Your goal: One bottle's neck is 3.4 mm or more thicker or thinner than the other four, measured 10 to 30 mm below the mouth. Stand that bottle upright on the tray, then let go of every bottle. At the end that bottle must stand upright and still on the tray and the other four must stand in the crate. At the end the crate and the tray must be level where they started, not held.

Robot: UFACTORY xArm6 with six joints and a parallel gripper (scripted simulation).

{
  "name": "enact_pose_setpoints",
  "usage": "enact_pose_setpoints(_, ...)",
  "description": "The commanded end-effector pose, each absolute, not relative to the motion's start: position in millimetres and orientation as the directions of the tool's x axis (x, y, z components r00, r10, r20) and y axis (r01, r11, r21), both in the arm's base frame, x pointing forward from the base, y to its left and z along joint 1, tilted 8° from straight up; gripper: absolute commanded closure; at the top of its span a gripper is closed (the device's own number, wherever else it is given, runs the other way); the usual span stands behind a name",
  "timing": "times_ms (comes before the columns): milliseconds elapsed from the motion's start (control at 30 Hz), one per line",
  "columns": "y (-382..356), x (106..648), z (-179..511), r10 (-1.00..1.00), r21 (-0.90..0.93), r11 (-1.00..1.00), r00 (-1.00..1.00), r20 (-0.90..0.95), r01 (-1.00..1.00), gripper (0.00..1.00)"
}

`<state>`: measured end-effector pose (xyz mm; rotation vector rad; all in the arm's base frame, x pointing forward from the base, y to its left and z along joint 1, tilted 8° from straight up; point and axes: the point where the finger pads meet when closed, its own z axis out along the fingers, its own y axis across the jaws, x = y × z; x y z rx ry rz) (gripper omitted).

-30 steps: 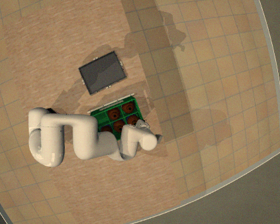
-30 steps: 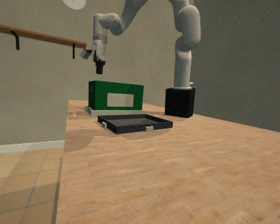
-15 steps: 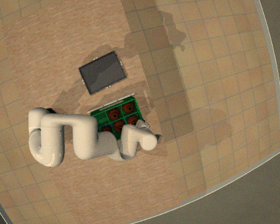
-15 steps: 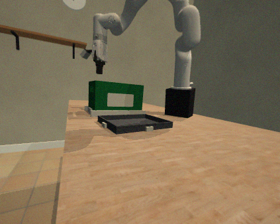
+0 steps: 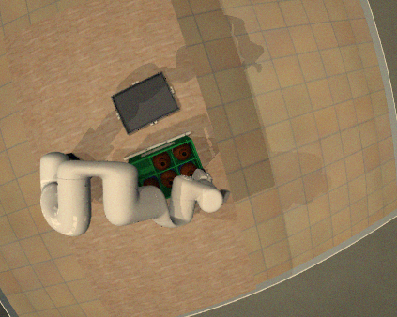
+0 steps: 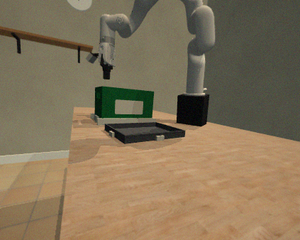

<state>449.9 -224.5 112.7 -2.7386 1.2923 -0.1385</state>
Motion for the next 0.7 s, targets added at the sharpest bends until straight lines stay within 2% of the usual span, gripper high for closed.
enact_pose_setpoints(0,-183.7,457.0,117.8,-0.772,-0.139,-0.633,0.634,0.04,-0.762,1.0)
enact_pose_setpoints(300,-136.6,459.0,120.9,-0.772,-0.14,-0.633,0.634,0.04,-0.762,1.0)
enact_pose_setpoints(567,-136.2,458.9,120.9,-0.772,-0.14,-0.633,0.634,0.04,-0.762,1.0)
enact_pose_setpoints(600,-136.2,458.9,120.9,-0.772,-0.14,-0.633,0.634,0.04,-0.762,0.35)
enact_pose_setpoints(667,-136.2,458.9,120.9,-0.772,-0.14,-0.633,0.634,0.04,-0.762,0.35)
